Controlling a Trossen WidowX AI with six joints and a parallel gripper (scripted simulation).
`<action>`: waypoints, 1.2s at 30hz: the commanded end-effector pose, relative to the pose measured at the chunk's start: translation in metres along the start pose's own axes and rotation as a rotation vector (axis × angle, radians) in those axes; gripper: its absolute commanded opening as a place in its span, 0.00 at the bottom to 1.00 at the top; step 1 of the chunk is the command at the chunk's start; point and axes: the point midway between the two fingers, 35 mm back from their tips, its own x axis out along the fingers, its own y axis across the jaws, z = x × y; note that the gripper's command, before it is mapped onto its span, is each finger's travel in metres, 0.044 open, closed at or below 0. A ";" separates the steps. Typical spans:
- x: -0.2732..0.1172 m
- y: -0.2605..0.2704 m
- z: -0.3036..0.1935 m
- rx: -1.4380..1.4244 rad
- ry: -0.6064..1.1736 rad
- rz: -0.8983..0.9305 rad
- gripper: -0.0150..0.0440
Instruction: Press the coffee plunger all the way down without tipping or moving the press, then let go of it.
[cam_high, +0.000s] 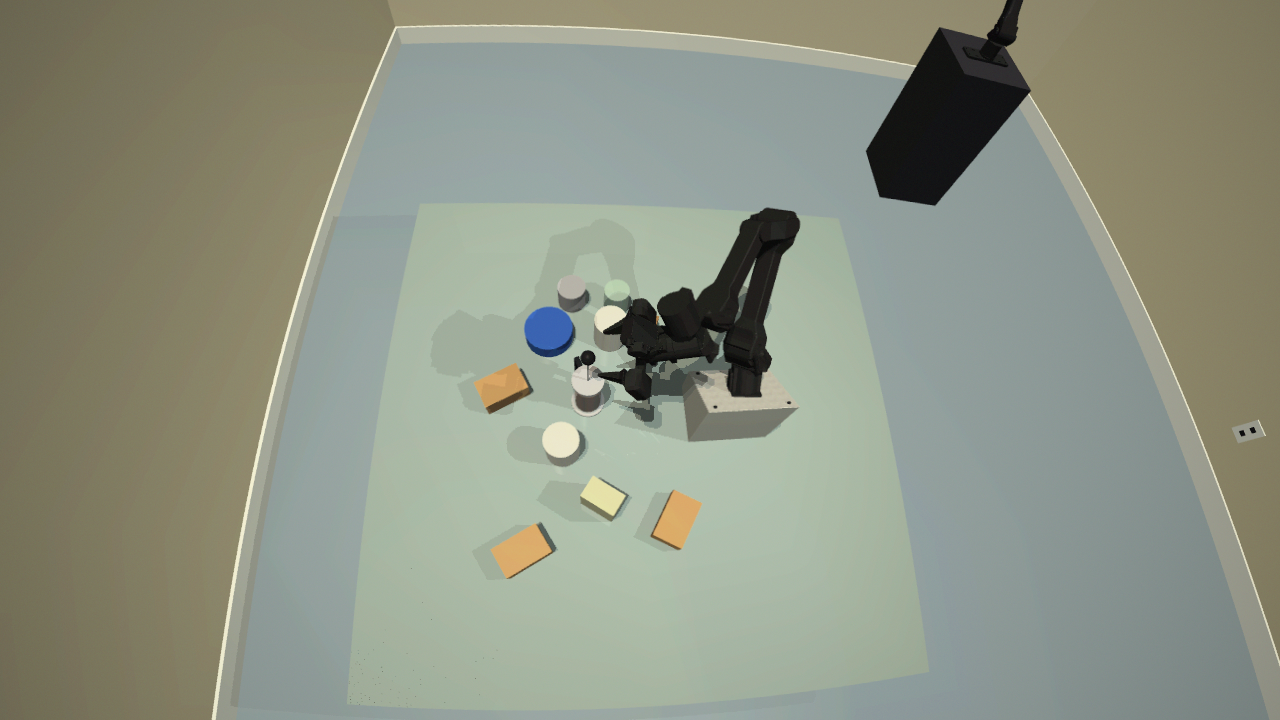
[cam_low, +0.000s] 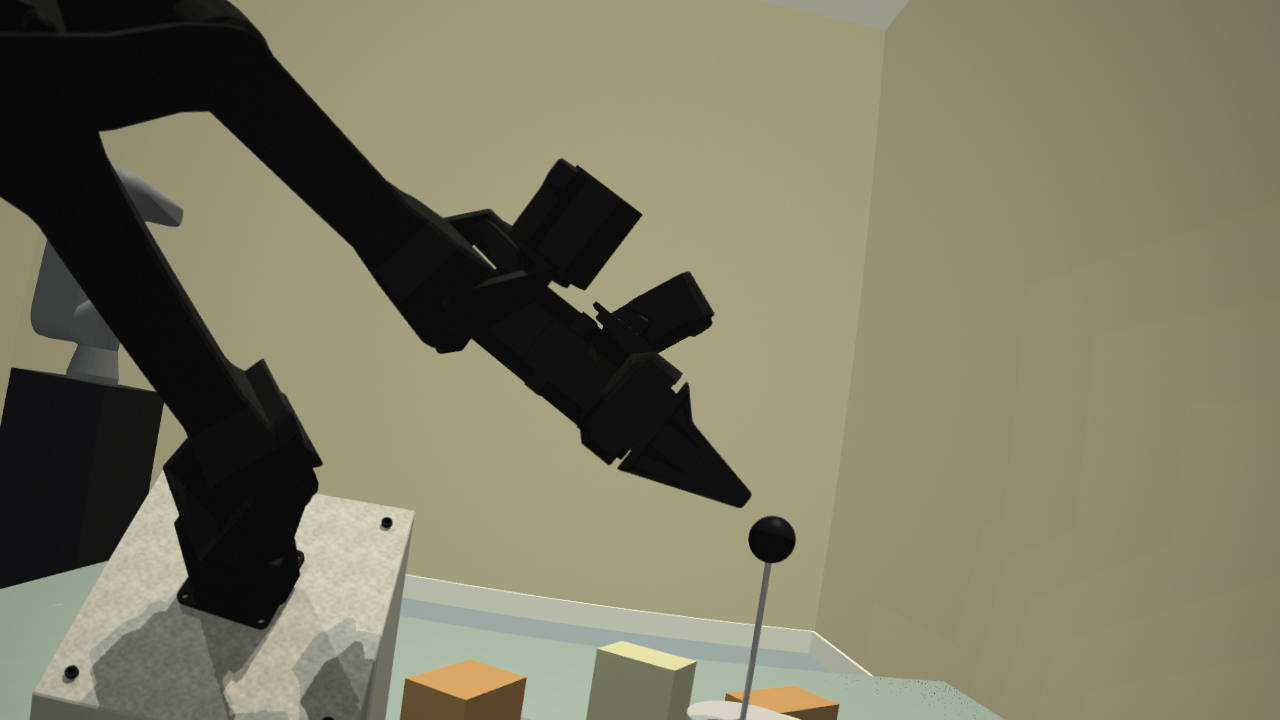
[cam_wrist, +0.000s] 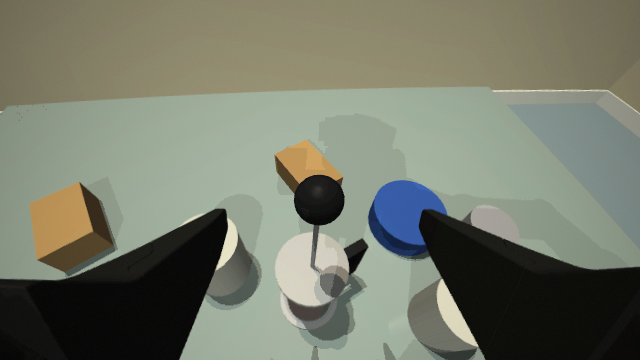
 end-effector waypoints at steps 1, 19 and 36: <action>0.006 0.001 -0.003 -0.009 0.004 0.003 1.00; 0.035 0.001 -0.003 -0.009 0.001 0.002 1.00; 0.039 0.000 -0.003 -0.009 -0.001 0.001 0.47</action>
